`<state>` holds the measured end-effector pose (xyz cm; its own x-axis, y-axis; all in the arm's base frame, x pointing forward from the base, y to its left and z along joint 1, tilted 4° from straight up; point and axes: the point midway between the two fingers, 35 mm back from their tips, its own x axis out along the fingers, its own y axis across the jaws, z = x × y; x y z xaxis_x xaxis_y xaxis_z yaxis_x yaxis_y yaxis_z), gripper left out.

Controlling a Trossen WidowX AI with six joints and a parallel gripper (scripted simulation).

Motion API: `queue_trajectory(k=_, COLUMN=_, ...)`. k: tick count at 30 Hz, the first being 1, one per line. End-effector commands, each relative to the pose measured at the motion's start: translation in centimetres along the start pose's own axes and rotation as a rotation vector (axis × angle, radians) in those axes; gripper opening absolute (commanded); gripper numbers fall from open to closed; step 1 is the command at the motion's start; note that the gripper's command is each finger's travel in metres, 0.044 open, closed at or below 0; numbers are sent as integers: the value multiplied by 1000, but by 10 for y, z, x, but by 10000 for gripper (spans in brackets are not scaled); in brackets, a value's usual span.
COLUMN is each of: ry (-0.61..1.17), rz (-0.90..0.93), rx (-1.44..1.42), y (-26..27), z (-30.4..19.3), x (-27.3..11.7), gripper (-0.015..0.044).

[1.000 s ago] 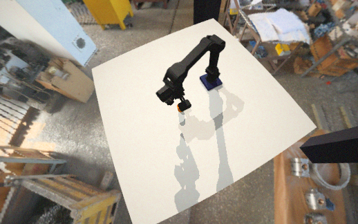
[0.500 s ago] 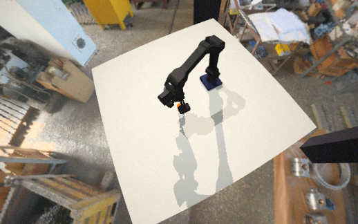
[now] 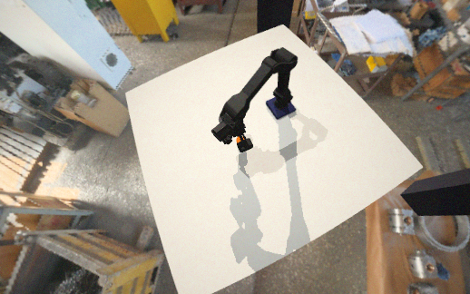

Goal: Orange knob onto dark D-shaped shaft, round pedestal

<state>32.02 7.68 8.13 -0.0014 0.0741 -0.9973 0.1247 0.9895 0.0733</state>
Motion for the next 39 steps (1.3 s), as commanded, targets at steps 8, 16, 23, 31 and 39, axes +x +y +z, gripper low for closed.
queue_trajectory(k=8, ry=12, rz=-10, rx=4, y=-2, z=-2, x=21, gripper=440)
queue_trajectory(k=16, ry=12, rz=-10, rx=4, y=-2, z=-2, x=34, gripper=440)
queue_trajectory(k=23, ry=12, rz=-10, rx=4, y=-3, z=-3, x=45, gripper=440)
queue_trajectory(k=31, ry=12, rz=-10, rx=4, y=-3, z=-4, x=58, gripper=440)
queue_trajectory(k=39, ry=12, rz=-10, rx=4, y=-3, z=-5, x=62, gripper=335)
